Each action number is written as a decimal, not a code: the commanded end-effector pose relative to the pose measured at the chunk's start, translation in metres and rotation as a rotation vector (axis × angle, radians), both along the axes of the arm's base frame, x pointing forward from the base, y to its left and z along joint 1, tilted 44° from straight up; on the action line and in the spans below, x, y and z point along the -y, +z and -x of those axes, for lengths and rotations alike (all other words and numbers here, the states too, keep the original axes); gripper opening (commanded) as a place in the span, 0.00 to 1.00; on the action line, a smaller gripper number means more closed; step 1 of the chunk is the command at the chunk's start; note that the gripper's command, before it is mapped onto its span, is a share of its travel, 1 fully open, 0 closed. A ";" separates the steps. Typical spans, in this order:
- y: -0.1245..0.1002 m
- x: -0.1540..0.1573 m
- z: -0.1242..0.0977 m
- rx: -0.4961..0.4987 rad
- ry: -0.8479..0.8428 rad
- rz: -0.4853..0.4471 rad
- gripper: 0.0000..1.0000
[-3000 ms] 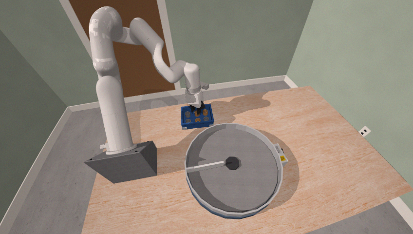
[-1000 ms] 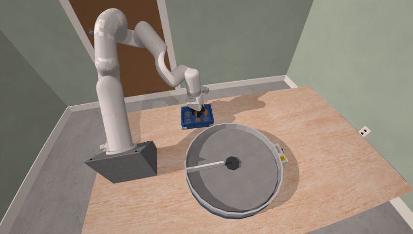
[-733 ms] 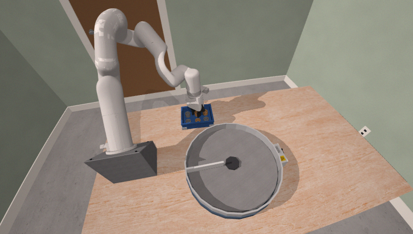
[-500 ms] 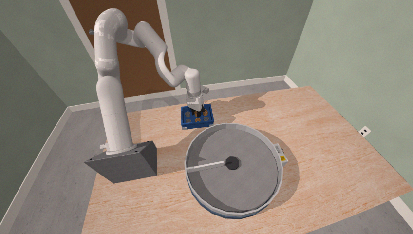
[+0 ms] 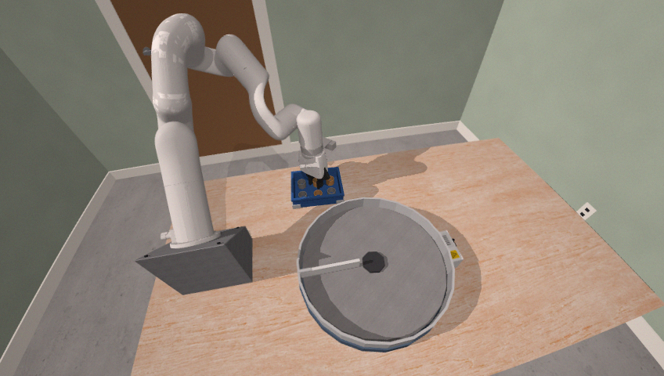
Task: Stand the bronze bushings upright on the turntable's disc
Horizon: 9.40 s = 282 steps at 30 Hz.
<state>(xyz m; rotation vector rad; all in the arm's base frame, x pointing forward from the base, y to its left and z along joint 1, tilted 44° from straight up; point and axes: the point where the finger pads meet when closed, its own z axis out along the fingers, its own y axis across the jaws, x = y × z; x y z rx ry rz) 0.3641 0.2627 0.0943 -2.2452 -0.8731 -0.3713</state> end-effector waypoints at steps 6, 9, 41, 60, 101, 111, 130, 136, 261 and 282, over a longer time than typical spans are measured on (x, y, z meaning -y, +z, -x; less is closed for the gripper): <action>0.001 0.000 -0.001 0.002 -0.001 0.000 0.00; 0.001 0.000 -0.001 0.002 -0.001 0.000 0.00; 0.068 0.065 0.001 0.002 -0.001 0.000 0.00; 0.085 0.081 0.001 0.002 -0.001 0.000 0.00; -0.084 0.257 -0.022 0.002 -0.001 0.000 0.00; -0.115 0.290 -0.026 0.002 -0.001 0.000 0.00; -0.121 0.292 -0.027 0.002 -0.001 0.000 0.00; -0.137 0.278 -0.027 0.002 -0.001 0.000 0.00; -0.168 0.247 -0.028 0.002 -0.001 0.000 0.42; -0.166 0.249 -0.028 0.002 -0.001 0.000 0.42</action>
